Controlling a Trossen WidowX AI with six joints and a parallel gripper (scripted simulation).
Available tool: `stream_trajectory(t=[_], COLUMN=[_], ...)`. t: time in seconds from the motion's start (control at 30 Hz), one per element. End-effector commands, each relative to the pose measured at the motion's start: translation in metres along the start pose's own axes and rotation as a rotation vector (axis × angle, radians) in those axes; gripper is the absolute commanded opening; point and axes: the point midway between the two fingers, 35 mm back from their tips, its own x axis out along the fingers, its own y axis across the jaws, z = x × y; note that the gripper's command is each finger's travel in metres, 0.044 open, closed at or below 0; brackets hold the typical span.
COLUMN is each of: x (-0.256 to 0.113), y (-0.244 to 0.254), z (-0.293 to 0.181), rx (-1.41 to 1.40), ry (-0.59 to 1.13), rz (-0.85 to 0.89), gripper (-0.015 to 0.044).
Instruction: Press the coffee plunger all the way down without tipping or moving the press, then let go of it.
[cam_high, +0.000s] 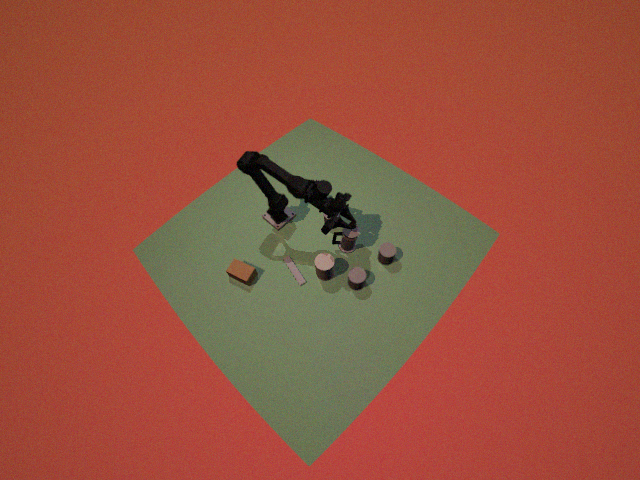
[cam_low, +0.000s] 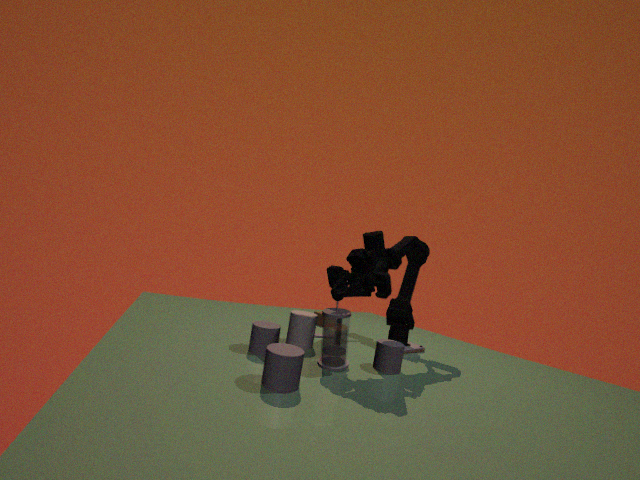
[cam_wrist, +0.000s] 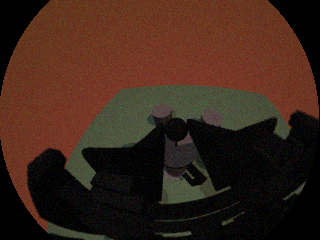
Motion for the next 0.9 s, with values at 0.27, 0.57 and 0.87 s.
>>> stream_trajectory(t=[0.27, 0.57, 0.87], x=[0.0072, 0.0076, 0.0081], y=[0.0, 0.0, 0.0], z=[-0.013, -0.0124, -0.0114], rx=[-0.008, -0.008, -0.008], ry=[0.051, 0.051, 0.051], rz=[0.001, 0.001, 0.001], gripper=[0.0117, 0.0117, 0.0117])
